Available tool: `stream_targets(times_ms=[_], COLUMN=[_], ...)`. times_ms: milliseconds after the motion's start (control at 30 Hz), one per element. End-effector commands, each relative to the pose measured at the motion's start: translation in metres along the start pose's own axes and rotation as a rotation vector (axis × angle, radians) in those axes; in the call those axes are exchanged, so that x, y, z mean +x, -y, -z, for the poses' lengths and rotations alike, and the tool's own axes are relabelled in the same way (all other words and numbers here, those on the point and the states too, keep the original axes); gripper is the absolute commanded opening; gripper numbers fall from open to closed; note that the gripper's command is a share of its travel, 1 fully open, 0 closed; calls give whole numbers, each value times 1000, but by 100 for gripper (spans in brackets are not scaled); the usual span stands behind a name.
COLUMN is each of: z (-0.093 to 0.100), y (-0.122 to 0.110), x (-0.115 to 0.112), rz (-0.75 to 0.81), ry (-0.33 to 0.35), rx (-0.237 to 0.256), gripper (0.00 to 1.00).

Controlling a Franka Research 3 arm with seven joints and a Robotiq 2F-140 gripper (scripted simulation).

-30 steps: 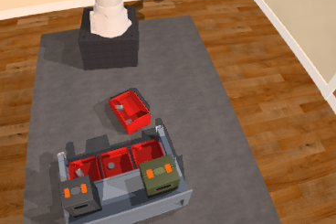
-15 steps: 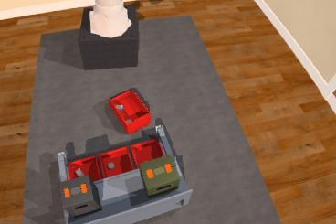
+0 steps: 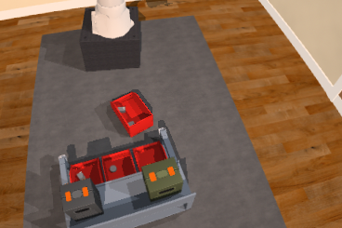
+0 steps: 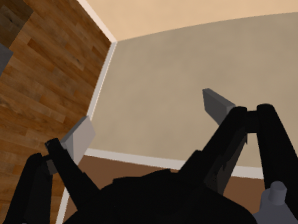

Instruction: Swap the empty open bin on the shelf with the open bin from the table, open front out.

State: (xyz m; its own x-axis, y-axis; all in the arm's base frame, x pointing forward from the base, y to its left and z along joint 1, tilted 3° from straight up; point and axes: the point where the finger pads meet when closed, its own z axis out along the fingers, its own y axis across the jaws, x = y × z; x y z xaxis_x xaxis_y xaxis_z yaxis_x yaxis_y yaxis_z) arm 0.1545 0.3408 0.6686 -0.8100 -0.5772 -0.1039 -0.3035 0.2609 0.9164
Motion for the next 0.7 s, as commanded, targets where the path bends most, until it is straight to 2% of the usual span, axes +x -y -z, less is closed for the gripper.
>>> stream_targets(times_ms=[0,33,100,467,500,600,667], z=[11,14,14,63,63,78,78], y=[39,49,49,182,182,223,223], x=[8,9,9,17,17,19,19], rz=[-26,-31,-31,-101,-101,-123,-123], ry=[11,20,20,132,132,168,168], rx=[70,87,87,299,299,365,365], gripper=[100,100,100,100,100,100,100])
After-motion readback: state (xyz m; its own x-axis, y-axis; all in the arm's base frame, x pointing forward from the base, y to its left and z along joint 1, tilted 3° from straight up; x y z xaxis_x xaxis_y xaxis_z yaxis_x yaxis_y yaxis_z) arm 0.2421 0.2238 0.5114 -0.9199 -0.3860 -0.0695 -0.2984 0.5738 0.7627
